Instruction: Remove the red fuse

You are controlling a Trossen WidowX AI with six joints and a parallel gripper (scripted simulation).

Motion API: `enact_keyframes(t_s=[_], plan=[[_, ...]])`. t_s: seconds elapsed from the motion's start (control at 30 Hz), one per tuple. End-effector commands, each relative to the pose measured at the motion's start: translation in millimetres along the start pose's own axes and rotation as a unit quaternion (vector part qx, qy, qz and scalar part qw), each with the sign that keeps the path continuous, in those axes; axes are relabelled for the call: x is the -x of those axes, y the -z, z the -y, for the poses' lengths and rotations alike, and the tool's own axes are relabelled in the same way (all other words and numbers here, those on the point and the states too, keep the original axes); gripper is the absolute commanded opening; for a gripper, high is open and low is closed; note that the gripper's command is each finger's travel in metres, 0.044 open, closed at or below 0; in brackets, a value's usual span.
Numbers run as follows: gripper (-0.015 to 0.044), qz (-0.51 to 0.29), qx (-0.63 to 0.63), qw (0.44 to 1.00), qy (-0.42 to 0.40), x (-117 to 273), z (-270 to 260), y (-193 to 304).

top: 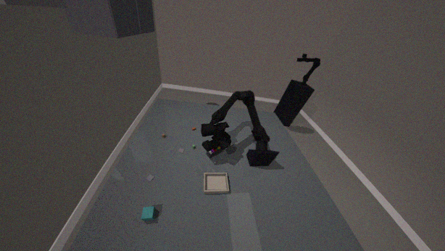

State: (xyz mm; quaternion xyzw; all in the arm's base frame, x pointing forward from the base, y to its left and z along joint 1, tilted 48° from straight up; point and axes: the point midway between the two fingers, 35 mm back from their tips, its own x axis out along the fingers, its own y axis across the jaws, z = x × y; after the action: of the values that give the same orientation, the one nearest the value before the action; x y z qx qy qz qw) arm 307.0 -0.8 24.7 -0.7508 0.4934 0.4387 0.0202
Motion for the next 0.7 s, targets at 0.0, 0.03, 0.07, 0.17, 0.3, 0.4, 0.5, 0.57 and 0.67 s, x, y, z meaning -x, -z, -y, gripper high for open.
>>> enact_keyframes(t_s=[0.0, 0.03, 0.07, 0.17, 0.3, 0.4, 0.5, 0.57, 0.67], plan=[[0.0, 0.0, -0.003, 1.0, 0.002, 3.4, 1.2, 0.2], [0.0, 0.0, -0.003, 1.0, 0.002, 3.9, 1.2, 0.2], [0.0, 0.0, -0.003, 1.0, 0.002, 4.4, 1.2, 0.2], [0.0, 0.0, -0.002, 1.0, 0.002, 5.9, 1.3, 0.2], [0.0, 0.0, -0.002, 1.0, 0.002, 7.9, 1.3, 0.2], [0.0, 0.0, -0.002, 1.0, 0.002, 9.3, 1.4, 0.2], [0.0, 0.0, -0.002, 1.0, 0.002, 10.8, 1.4, 0.1], [0.0, 0.0, -0.002, 1.0, 0.002, 11.8, 1.4, 0.1], [0.0, 0.0, -0.002, 1.0, 0.002, 13.3, 1.4, 0.1]])
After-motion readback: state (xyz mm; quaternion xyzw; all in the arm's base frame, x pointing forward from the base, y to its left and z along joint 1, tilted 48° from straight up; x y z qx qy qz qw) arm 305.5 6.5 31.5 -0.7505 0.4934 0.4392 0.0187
